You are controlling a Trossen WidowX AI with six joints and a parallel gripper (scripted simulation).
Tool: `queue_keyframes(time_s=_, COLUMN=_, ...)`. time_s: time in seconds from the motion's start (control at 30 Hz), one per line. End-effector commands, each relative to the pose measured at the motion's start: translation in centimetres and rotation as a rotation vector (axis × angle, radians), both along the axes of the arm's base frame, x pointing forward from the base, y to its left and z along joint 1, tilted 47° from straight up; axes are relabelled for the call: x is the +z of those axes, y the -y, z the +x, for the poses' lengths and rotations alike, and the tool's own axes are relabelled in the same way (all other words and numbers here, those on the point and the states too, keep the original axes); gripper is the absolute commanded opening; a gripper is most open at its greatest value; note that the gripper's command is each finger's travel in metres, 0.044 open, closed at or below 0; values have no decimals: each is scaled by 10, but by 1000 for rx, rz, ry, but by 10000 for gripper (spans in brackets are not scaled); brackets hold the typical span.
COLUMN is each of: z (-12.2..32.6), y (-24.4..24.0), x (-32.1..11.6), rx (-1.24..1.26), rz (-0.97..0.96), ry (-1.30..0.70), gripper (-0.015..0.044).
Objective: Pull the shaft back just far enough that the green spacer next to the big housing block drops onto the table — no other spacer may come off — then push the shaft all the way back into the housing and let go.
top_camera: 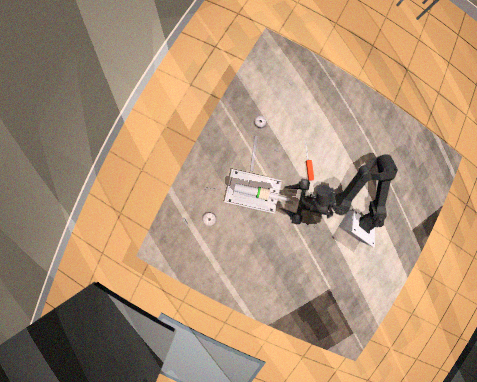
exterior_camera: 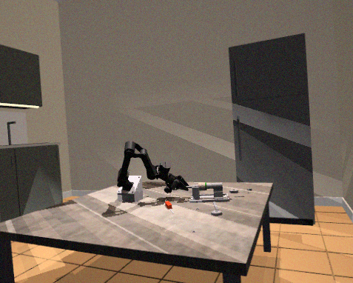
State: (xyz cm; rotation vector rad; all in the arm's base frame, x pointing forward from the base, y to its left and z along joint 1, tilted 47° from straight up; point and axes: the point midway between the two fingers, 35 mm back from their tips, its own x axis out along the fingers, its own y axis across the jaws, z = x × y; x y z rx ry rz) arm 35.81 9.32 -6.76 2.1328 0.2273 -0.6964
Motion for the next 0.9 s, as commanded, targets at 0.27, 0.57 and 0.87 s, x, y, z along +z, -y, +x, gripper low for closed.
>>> queue_keyframes(time_s=0.27, z=0, y=-1, x=0, rx=6, rz=2, ry=0, gripper=440)
queue_keyframes(time_s=0.57, z=0, y=-1, x=0, rx=6, rz=2, ry=0, gripper=440)
queue_keyframes(time_s=0.87, z=6, y=0, x=-4, rx=6, rz=2, ry=0, gripper=440)
